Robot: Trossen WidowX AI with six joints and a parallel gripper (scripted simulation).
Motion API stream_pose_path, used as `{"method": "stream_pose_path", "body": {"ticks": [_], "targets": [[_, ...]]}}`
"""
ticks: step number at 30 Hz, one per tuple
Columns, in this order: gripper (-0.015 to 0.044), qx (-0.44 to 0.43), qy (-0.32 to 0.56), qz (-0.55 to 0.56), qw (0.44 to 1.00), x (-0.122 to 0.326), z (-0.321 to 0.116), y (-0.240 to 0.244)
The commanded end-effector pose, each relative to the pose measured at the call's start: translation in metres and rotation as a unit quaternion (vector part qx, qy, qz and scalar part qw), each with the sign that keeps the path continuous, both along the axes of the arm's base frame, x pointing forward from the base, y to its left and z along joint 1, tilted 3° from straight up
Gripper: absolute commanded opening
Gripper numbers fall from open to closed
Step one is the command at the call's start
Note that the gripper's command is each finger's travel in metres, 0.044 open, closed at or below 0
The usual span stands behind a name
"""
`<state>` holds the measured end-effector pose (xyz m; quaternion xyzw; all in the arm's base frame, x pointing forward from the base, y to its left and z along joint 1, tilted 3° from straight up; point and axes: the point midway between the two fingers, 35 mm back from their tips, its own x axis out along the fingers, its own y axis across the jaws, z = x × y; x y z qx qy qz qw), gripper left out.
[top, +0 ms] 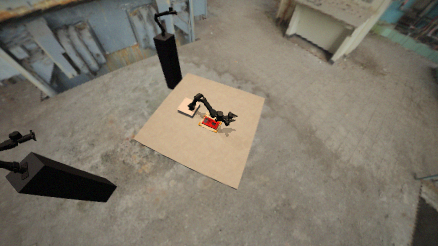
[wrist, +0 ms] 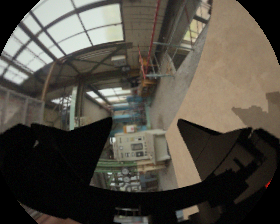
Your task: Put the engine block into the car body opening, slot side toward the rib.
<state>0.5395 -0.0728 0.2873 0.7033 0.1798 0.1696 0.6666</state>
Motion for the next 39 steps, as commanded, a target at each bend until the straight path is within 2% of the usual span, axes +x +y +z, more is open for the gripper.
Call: {"method": "stream_pose_path", "body": {"ticks": [1, 9, 18, 22, 29, 39], "targets": [[0.044, 0.03, 0.071, -0.004, 0.997, 0.0, -0.017, 0.031], [0.044, 0.058, 0.197, -0.013, 0.979, -0.015, -0.05, 0.087], [0.044, 0.051, 0.337, -0.028, 0.94, -0.054, -0.09, 0.142], [0.044, 0.035, 0.395, -0.038, 0.917, -0.078, -0.106, 0.163], [0.044, 0.0, 0.441, -0.038, 0.897, -0.108, -0.121, 0.181], [0.044, -0.085, 0.557, -0.069, 0.823, -0.191, -0.151, 0.205]]}}
